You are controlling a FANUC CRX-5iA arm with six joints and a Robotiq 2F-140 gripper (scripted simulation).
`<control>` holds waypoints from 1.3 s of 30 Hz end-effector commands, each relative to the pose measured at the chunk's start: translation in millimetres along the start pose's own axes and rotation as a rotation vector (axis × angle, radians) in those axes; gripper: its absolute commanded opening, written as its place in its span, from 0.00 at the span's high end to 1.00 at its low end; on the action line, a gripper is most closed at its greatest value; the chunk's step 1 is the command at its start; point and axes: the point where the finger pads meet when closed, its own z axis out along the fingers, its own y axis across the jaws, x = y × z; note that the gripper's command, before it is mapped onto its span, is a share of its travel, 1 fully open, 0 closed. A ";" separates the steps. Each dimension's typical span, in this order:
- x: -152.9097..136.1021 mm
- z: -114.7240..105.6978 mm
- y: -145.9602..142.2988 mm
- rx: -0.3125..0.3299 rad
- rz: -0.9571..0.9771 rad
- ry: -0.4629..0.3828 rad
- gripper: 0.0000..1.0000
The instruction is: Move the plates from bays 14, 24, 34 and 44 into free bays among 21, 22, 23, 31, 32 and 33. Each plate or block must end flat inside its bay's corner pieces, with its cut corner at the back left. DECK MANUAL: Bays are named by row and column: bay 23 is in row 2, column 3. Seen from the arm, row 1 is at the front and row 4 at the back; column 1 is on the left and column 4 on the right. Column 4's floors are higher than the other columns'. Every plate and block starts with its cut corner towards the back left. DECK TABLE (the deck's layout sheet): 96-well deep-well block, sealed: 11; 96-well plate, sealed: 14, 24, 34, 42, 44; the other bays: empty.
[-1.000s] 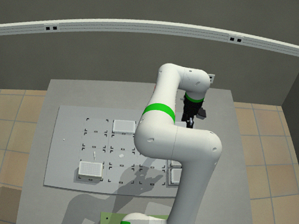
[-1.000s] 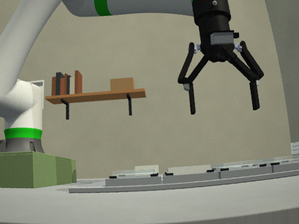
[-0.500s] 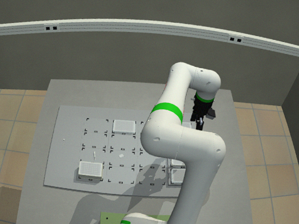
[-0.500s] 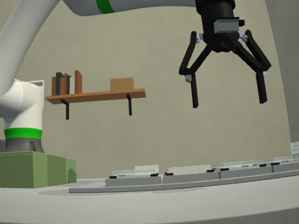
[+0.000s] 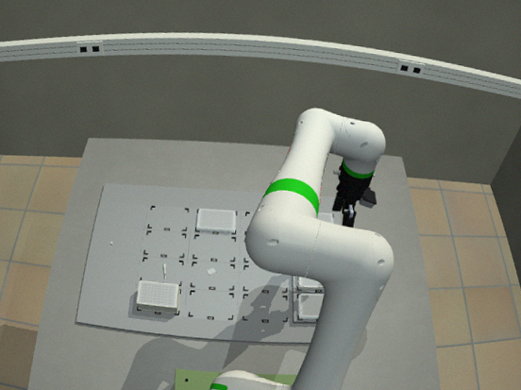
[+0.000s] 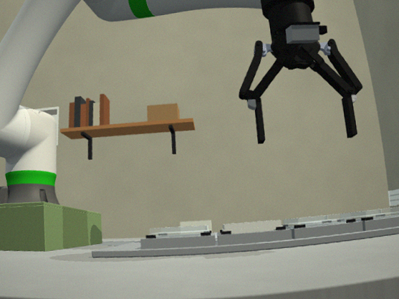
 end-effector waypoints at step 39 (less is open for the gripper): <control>0.5 -1.7 -32.5 0.002 0.000 0.001 0.00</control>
